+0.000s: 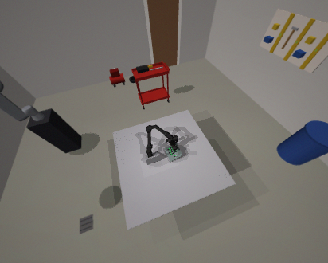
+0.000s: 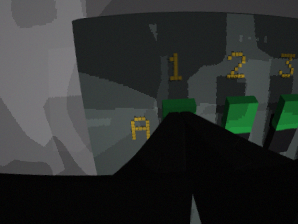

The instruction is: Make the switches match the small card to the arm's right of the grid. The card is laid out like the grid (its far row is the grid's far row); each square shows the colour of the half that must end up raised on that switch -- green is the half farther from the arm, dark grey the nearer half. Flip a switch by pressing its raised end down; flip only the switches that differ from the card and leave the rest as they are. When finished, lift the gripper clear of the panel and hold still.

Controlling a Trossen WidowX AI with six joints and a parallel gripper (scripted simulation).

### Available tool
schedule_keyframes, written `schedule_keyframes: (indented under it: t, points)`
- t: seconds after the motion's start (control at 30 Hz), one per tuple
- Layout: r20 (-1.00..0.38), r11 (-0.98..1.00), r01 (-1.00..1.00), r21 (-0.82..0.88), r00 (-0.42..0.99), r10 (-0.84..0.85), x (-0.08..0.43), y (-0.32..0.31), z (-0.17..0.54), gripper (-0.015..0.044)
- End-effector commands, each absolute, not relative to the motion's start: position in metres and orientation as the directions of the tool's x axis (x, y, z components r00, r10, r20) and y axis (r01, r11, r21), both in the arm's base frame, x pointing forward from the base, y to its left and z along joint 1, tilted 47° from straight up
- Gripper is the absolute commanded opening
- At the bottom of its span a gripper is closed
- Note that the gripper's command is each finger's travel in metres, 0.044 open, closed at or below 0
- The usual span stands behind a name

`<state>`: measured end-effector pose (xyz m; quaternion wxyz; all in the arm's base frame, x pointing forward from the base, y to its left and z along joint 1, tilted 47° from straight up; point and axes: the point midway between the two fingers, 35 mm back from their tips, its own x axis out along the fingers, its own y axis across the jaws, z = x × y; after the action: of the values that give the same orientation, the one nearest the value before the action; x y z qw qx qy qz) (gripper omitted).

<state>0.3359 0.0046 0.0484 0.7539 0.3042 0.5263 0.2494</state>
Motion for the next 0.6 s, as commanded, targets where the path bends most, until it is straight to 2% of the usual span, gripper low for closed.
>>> schedule_keyframes:
  t: [0.0,0.57]
  points:
    - [-0.644,0.692,-0.051,0.721,0.320,0.695,0.3359,0.0051,0.0471,0.0000]
    - [-0.644,0.691,-0.051,0.721,0.320,0.695,0.3367,0.0067,0.0457,0.0000]
